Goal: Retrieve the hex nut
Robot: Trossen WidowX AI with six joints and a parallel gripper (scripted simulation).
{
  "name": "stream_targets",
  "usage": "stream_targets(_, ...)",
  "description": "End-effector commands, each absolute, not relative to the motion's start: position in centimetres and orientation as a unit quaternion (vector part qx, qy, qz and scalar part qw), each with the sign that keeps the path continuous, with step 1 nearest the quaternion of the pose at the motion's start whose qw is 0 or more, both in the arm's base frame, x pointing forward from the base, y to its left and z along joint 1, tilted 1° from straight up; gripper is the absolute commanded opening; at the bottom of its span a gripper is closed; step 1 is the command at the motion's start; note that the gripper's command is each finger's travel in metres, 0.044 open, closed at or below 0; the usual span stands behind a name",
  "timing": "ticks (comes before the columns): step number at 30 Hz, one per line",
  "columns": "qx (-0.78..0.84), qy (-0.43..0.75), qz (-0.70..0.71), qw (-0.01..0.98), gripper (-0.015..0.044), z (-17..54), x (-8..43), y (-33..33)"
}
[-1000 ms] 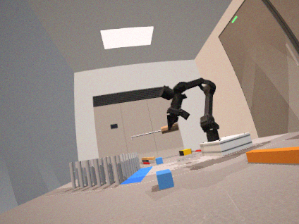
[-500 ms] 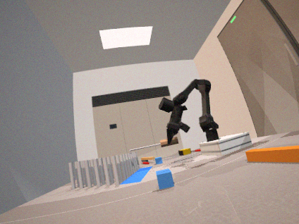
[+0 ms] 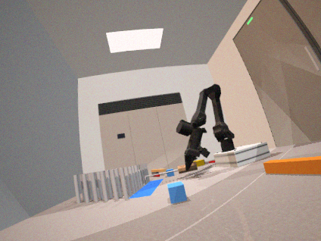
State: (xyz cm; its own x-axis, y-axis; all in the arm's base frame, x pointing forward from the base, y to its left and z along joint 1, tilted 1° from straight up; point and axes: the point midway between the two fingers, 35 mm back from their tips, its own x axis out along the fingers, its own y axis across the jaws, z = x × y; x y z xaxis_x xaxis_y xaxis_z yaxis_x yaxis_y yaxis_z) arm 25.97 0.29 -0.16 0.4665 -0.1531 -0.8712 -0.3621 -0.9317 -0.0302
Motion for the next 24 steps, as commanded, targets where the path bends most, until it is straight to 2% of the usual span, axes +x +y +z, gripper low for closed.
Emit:
stream_targets(1,-0.851,0.155,0.49,0.107,0.0,-0.9,25.6,0.1)
stream_targets(24,-0.851,0.154,0.49,0.106,0.0,-0.8,26.9,-0.2)
